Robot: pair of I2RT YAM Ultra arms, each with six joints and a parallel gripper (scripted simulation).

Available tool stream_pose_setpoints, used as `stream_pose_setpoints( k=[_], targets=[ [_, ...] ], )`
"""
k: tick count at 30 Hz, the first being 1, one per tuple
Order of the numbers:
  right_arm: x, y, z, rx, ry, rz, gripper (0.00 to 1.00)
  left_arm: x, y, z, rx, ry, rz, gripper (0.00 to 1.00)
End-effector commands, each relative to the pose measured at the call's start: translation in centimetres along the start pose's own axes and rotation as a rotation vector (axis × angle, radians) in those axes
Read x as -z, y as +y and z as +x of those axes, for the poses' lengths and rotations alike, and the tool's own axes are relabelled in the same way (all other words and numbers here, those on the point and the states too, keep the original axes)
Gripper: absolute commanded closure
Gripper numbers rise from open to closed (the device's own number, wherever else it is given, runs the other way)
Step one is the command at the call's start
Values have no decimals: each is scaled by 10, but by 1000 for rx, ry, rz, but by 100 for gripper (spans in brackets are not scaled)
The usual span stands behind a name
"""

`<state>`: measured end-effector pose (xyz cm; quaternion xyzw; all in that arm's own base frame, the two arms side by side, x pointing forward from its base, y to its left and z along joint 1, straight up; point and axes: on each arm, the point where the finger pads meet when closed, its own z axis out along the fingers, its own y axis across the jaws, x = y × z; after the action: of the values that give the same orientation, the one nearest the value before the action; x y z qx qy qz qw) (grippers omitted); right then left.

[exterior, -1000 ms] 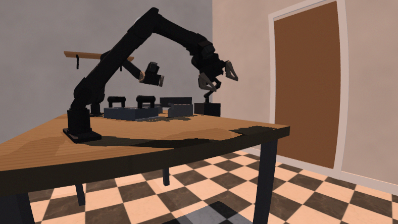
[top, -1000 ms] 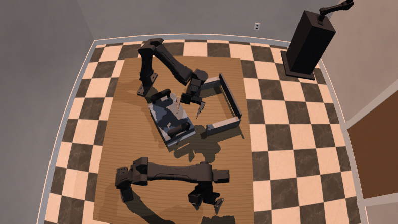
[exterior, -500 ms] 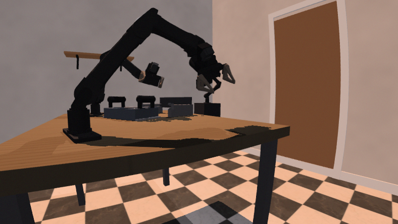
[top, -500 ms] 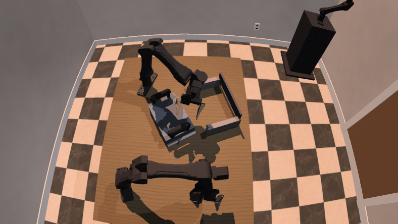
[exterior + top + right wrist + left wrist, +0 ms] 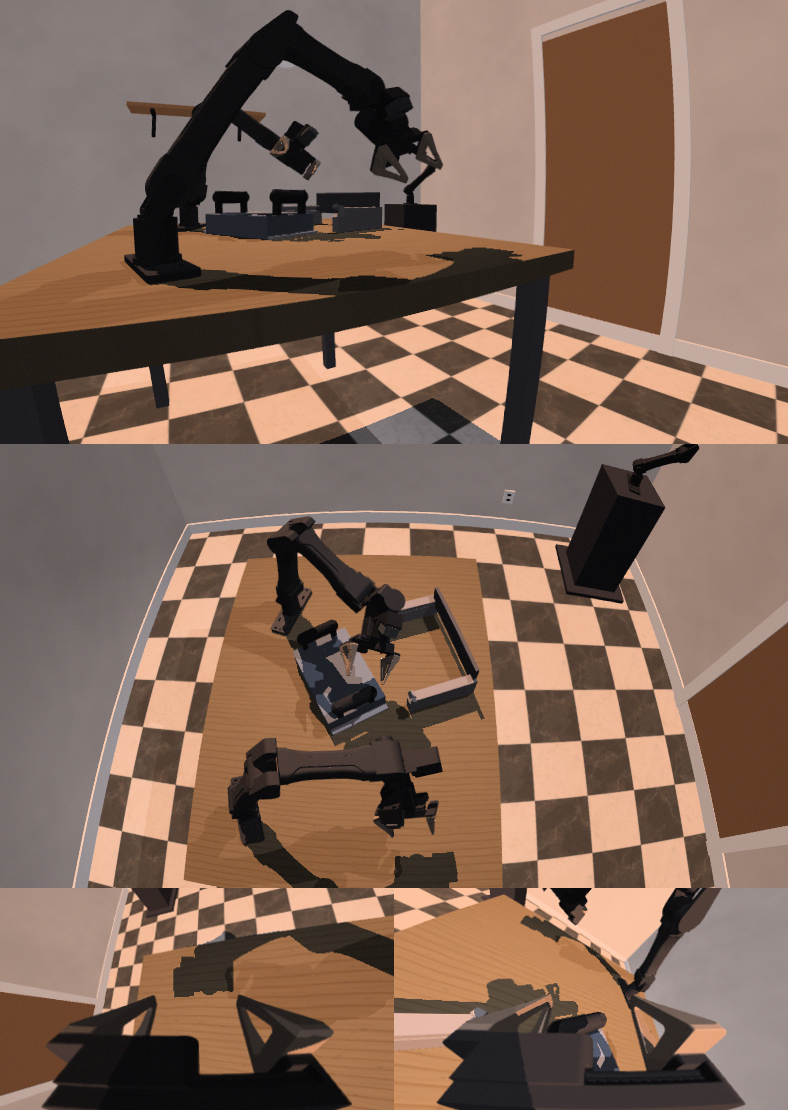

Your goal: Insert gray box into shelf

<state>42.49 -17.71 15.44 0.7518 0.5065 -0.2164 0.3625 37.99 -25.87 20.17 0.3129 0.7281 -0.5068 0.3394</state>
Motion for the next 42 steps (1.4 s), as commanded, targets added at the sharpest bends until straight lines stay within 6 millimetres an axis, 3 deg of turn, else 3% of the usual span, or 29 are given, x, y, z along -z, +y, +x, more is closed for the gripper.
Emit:
stream_pose_setpoints(
  k=[1, 7, 9, 10, 15, 24, 26, 27, 35, 39, 42],
  targets=[
    [31, 11, 10, 92, 70, -115, 0, 2, -15, -18, 132, 29, -75, 0],
    [65, 7, 42, 278, 154, -239, 0, 2, -18, 2, 397, 101, -205, 0],
    [65, 7, 42, 278, 154, -239, 0, 2, -18, 2, 397, 101, -205, 0],
    [65, 6, 42, 290, 154, -246, 0, 0, -15, 12, 438, 124, -221, 0],
    [94, -2, 65, 398, 202, -329, 0, 3, -29, 16, 522, 144, -269, 0],
    [151, -21, 110, 686, 292, -566, 0, 24, -42, 55, 859, 226, -519, 0],
    [151, -21, 110, 686, 292, -566, 0, 24, -42, 55, 859, 226, -519, 0],
    [159, -24, 116, 731, 302, -606, 0, 27, -40, 72, 929, 259, -577, 0],
    [226, -69, 158, 1073, 331, -951, 0, 79, -68, 118, 1193, 295, -925, 0],
    [245, -90, 167, 1167, 333, -1068, 0, 93, -75, 136, 1276, 327, -1092, 0],
    [252, -99, 171, 1202, 334, -1108, 0, 104, -88, 129, 1269, 284, -1093, 0]
  ],
)
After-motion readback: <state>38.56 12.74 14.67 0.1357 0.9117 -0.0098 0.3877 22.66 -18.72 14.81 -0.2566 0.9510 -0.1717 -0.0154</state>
